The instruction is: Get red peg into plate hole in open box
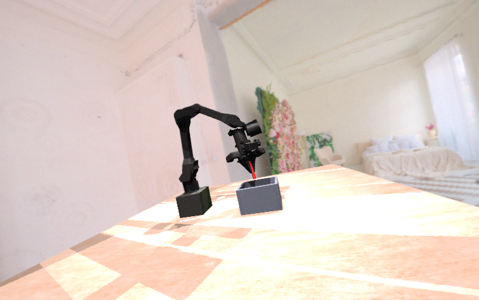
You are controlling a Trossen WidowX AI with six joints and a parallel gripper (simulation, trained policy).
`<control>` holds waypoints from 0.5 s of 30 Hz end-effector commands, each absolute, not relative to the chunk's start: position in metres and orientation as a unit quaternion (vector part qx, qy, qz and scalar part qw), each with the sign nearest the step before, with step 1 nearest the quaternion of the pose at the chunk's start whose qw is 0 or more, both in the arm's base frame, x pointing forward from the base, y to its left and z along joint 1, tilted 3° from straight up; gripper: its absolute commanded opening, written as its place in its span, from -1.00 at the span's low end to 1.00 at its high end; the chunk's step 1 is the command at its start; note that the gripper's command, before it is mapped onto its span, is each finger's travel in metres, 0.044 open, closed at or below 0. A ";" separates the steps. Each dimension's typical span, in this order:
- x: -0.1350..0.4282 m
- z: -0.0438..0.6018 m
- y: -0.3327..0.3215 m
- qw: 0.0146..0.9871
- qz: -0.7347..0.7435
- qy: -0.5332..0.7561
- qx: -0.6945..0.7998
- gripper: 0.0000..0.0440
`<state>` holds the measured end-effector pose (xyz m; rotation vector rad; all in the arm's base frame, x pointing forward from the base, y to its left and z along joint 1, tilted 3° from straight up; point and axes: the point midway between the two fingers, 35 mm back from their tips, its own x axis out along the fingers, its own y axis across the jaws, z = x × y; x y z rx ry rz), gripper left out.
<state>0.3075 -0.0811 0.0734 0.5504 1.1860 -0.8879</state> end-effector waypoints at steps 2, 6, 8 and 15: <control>0.315 0.071 -0.092 0.702 -0.400 0.529 0.259 -1.00; 0.319 0.062 -0.100 0.697 -0.402 0.530 0.268 -1.00; 0.320 0.056 -0.103 0.694 -0.403 0.531 0.271 -1.00; 0.318 0.035 -0.111 0.683 -0.402 0.546 0.270 -0.62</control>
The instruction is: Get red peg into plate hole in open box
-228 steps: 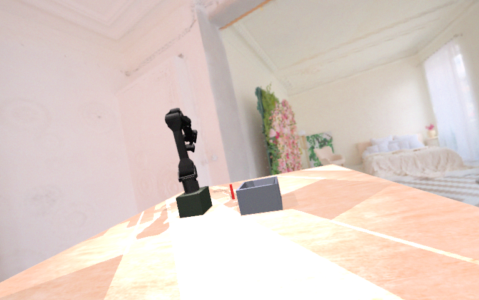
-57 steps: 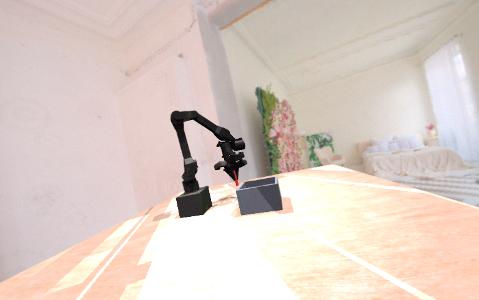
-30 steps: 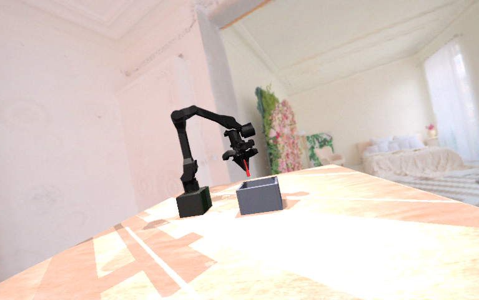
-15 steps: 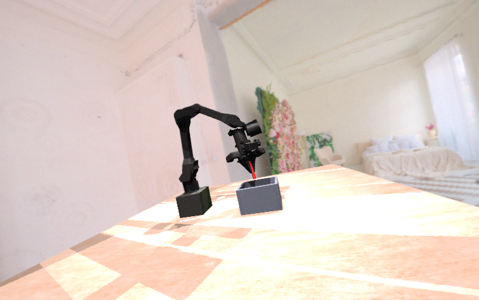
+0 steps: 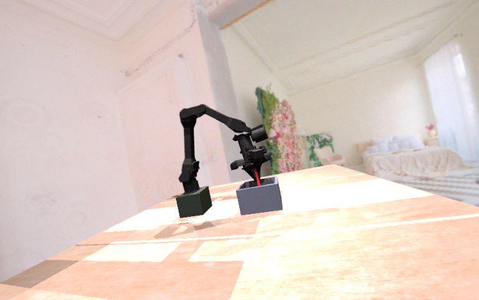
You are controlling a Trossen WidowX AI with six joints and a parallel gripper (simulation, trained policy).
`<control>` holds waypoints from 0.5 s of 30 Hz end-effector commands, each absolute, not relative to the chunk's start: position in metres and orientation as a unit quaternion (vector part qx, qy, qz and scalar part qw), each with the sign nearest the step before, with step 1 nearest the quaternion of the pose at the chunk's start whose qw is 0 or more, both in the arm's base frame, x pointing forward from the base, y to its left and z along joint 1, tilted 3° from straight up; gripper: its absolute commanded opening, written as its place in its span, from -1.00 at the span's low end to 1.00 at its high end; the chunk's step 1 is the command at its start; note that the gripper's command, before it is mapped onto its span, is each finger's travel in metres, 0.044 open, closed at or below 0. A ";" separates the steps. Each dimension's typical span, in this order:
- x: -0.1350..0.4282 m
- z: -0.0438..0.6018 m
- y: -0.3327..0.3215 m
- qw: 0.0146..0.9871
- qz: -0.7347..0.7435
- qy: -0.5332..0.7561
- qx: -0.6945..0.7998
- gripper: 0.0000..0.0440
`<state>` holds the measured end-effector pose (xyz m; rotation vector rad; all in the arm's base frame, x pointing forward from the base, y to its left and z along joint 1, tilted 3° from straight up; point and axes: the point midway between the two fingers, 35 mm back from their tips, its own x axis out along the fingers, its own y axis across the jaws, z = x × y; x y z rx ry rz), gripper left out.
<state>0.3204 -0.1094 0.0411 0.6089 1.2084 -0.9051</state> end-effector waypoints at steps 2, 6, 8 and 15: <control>0.317 0.030 -0.113 0.680 -0.400 0.553 0.266 -0.44; 0.322 0.024 -0.116 0.678 -0.398 0.562 0.255 -0.31; 0.327 0.024 -0.120 0.682 -0.396 0.561 0.251 -0.09; 0.345 0.025 -0.133 0.691 -0.390 0.563 0.230 0.44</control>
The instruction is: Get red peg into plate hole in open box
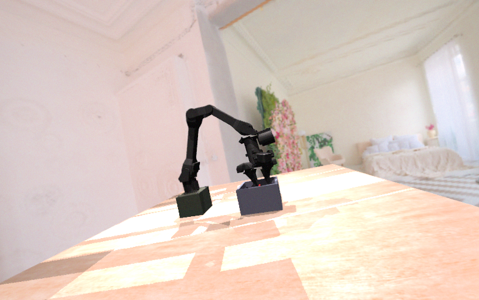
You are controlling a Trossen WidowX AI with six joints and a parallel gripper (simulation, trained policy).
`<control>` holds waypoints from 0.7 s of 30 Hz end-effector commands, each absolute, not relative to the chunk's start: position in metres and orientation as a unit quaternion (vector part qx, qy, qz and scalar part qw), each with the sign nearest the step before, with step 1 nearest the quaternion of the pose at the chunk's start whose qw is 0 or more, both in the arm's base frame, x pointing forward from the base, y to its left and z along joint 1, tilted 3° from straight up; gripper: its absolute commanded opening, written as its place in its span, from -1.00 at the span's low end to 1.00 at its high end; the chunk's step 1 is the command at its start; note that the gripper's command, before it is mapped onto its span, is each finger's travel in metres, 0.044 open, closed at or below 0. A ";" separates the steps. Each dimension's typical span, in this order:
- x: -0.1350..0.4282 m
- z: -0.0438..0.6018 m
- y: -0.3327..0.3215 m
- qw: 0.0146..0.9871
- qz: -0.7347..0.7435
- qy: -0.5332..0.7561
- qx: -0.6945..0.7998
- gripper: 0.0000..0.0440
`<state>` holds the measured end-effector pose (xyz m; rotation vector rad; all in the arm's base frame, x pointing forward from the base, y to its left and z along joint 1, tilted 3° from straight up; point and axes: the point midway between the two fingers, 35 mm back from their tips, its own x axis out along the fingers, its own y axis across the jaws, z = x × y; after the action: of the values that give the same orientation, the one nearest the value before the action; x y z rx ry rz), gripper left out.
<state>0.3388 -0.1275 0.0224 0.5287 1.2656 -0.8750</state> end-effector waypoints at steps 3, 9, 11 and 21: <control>0.351 0.026 -0.139 0.694 -0.390 0.563 0.222 0.65; 0.365 0.031 -0.154 0.707 -0.393 0.549 0.212 1.00; 0.368 0.035 -0.160 0.711 -0.397 0.542 0.210 1.00; 0.381 0.052 -0.190 0.727 -0.420 0.504 0.204 1.00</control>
<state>0.3525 -0.1474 0.0291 0.4172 1.3057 -0.8240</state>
